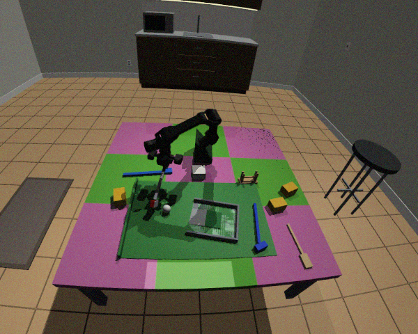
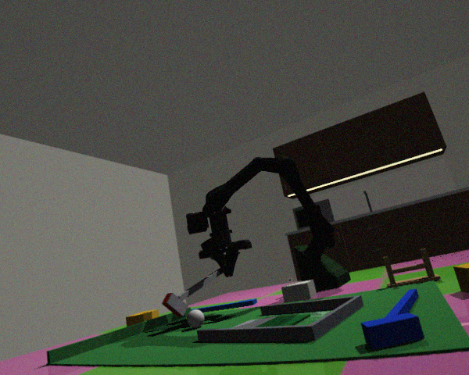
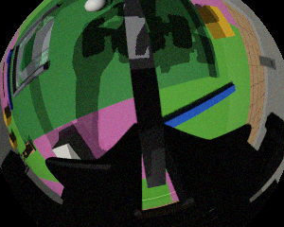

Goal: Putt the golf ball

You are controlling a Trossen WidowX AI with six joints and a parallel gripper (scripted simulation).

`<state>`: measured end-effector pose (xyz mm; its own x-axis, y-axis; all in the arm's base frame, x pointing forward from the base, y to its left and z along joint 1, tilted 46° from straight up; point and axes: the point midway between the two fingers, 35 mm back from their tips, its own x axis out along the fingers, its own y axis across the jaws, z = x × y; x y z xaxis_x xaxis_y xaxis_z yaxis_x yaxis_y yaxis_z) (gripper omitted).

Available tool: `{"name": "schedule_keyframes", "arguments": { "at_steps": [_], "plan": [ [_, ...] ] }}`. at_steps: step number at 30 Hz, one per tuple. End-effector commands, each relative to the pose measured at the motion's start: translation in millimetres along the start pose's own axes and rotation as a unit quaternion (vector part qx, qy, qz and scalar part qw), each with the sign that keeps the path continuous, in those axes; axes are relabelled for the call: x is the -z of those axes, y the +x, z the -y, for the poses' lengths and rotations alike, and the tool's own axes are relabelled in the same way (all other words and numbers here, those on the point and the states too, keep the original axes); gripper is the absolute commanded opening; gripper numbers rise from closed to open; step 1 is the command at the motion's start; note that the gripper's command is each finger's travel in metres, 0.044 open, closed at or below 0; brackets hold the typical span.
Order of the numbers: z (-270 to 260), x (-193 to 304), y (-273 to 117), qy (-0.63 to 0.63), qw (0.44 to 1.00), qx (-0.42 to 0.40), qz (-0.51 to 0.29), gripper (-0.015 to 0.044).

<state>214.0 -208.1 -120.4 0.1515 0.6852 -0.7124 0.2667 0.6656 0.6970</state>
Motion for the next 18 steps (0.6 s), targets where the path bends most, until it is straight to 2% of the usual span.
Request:
{"name": "schedule_keyframes", "arguments": {
  "at_steps": [1,18],
  "plan": [
    [0,-1,3,0.003,1.0,-0.001,0.006,0.0],
    [0,-1,30,0.003,1.0,-0.002,0.007,0.0]
  ]
}}
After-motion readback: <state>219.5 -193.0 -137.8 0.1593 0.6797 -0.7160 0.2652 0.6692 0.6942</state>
